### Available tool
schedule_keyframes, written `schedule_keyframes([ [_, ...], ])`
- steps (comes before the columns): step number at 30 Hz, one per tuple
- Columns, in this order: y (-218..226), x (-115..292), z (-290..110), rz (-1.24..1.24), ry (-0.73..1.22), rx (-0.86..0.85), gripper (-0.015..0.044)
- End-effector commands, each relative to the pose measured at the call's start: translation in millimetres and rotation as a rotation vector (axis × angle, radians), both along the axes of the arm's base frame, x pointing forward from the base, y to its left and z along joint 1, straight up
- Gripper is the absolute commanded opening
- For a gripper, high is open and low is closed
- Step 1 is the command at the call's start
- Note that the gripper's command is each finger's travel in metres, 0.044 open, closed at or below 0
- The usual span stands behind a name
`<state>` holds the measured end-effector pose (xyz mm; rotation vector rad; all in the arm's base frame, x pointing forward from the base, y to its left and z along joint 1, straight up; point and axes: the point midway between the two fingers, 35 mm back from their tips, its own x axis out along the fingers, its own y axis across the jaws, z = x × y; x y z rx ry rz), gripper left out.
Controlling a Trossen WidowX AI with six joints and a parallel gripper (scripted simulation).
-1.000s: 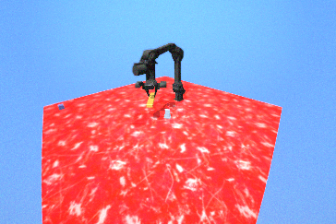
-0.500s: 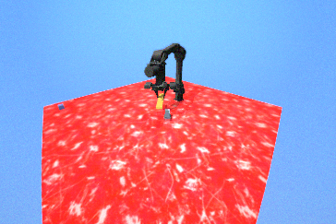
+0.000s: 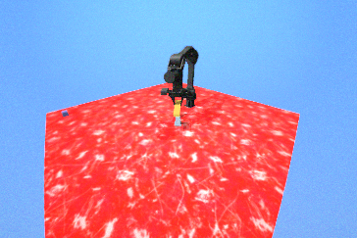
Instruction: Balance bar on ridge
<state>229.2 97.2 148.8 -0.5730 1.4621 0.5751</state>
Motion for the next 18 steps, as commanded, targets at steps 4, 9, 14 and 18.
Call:
schedule_keyframes([
  [4,2.1,-2.0,-11.1,-0.004,0.003,-0.001,0.0],
  [9,2.0,-1.4,-19.4,-0.004,0.002,-0.001,0.0],
  [14,1.8,-1.1,-27.7,-0.004,0.002,-0.001,0.0],
  [18,1.5,-1.0,-34.3,-0.004,0.002,-0.001,0.0],
])
